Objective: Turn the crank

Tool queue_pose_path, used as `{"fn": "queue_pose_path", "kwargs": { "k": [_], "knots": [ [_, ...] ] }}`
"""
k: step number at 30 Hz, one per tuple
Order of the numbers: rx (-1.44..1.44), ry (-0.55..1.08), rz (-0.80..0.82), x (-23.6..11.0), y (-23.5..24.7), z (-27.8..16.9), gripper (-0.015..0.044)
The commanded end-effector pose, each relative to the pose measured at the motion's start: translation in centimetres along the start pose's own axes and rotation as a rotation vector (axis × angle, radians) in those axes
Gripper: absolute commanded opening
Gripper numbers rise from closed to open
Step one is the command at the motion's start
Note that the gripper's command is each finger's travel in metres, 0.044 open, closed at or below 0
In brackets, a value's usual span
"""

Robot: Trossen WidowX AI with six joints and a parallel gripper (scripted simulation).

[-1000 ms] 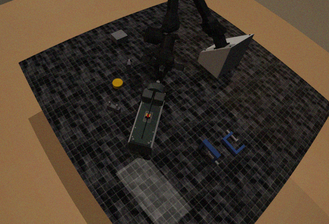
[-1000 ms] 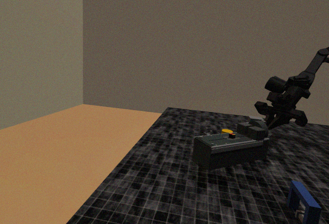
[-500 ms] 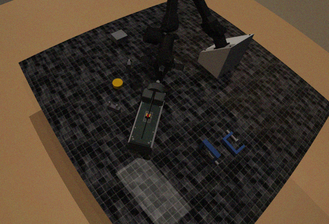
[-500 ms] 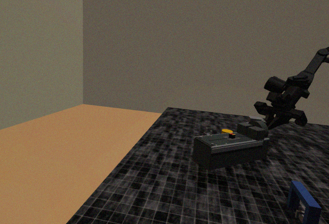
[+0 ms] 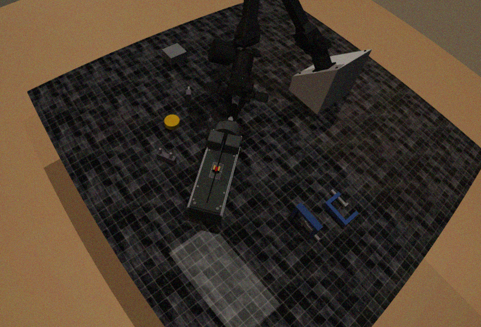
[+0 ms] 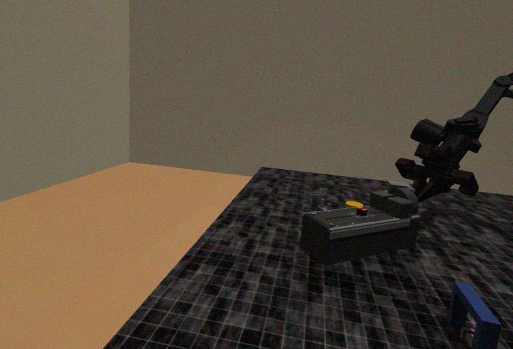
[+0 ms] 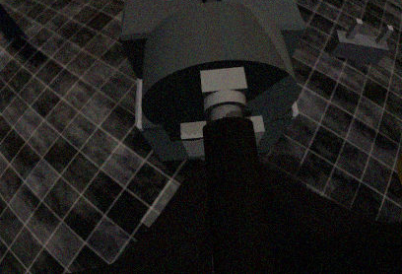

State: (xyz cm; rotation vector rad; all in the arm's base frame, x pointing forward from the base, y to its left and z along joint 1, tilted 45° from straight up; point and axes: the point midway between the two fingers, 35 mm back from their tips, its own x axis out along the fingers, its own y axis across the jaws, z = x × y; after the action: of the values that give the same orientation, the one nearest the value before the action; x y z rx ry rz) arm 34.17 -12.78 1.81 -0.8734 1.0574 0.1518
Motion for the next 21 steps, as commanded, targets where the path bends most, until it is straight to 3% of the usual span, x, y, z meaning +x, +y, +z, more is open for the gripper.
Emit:
{"fn": "queue_pose_path", "kwargs": {
  "k": [1,21],
  "knots": [
    [0.004,-0.001,-0.024,-0.06,-0.92,0.03,0.0000],
    [0.004,-0.001,-0.024,0.11,-1.27,-0.12,0.0000]
  ]
}}
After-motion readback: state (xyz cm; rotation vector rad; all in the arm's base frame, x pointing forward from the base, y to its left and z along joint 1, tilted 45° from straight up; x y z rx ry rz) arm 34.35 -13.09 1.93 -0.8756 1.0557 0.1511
